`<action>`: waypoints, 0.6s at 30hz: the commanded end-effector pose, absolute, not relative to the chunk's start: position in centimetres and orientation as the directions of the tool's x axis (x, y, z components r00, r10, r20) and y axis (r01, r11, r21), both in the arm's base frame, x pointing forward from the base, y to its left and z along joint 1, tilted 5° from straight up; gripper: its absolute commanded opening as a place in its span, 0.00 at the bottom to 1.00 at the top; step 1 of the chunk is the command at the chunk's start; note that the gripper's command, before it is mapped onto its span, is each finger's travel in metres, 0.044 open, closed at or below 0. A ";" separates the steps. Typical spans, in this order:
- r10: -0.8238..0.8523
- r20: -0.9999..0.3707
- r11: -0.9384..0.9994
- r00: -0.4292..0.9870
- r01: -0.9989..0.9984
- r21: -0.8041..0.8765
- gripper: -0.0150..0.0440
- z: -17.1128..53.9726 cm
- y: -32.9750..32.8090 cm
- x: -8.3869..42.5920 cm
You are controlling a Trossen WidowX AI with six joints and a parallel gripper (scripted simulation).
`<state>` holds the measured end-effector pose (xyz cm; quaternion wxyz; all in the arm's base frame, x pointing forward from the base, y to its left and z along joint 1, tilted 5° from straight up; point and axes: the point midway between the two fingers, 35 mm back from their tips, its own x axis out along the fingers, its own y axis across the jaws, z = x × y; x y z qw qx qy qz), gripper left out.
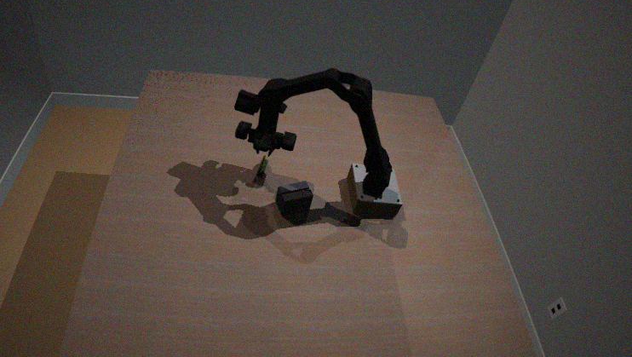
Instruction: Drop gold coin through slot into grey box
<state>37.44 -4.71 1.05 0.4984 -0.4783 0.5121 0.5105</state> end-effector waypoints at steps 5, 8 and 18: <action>0.025 -0.998 0.020 -0.049 -0.999 0.050 0.53 -0.2 -4.6 37.3; 0.025 -0.998 0.020 -0.050 -0.999 0.050 0.53 -0.7 -4.5 37.2; 0.025 -0.998 0.020 -0.050 -0.999 0.050 0.53 -2.3 -4.5 37.1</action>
